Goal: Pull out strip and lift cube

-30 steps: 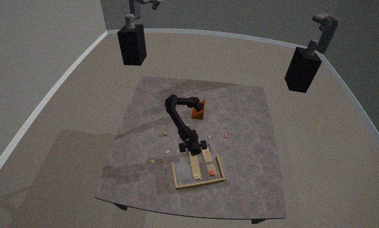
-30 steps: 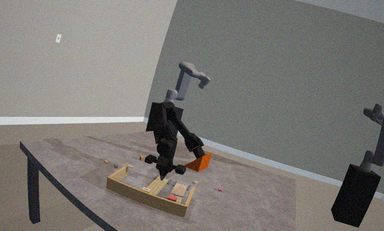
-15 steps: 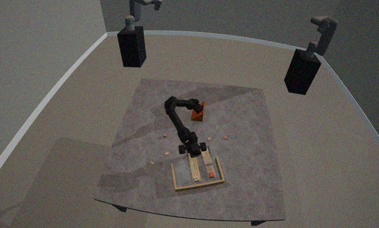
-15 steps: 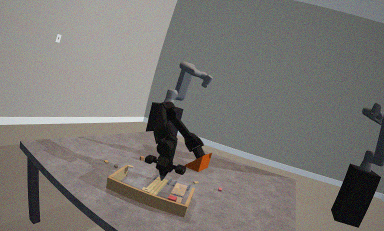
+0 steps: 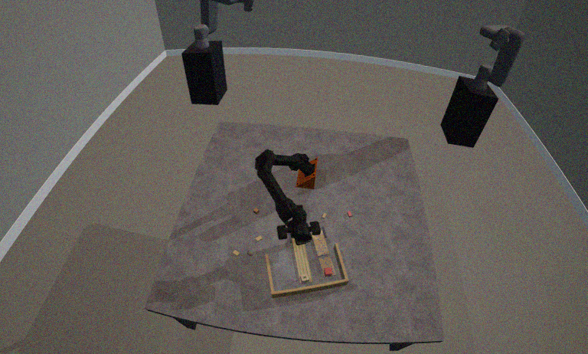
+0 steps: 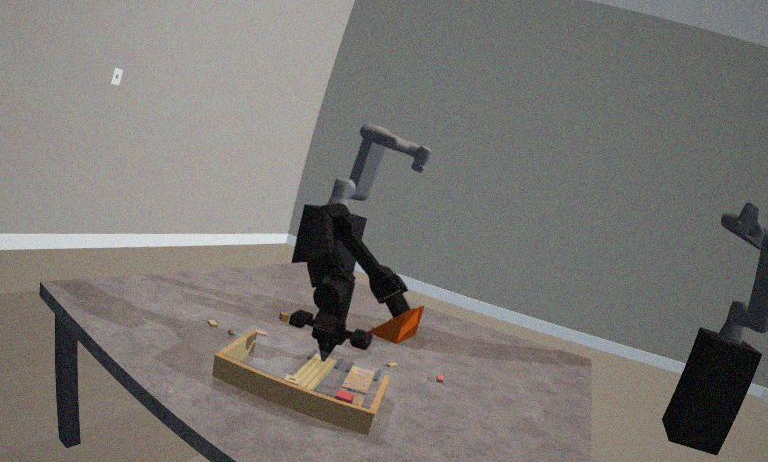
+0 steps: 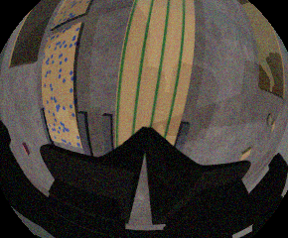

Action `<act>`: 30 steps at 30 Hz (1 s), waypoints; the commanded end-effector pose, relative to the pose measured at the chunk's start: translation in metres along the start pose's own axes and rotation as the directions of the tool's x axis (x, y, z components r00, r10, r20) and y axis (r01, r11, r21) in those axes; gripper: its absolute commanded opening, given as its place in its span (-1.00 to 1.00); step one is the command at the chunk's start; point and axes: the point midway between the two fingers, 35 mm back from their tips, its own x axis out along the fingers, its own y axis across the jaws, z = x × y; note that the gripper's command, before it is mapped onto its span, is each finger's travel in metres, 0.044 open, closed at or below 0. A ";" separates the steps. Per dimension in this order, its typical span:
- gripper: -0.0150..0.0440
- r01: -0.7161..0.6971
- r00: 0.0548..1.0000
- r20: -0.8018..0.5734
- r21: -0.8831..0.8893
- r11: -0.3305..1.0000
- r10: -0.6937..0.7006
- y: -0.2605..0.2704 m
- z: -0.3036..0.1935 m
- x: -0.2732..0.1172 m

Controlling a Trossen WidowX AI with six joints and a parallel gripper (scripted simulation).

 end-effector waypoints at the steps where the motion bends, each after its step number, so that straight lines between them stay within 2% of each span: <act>1: -0.49 0.001 1.000 -0.007 0.001 1.000 -0.001 -0.001 -0.001 0.004; 12: -0.49 0.001 1.000 -0.007 0.001 1.000 -0.001 -0.001 -0.001 0.005; 30: -0.49 0.001 1.000 -0.008 -0.001 1.000 -0.001 0.000 -0.029 0.006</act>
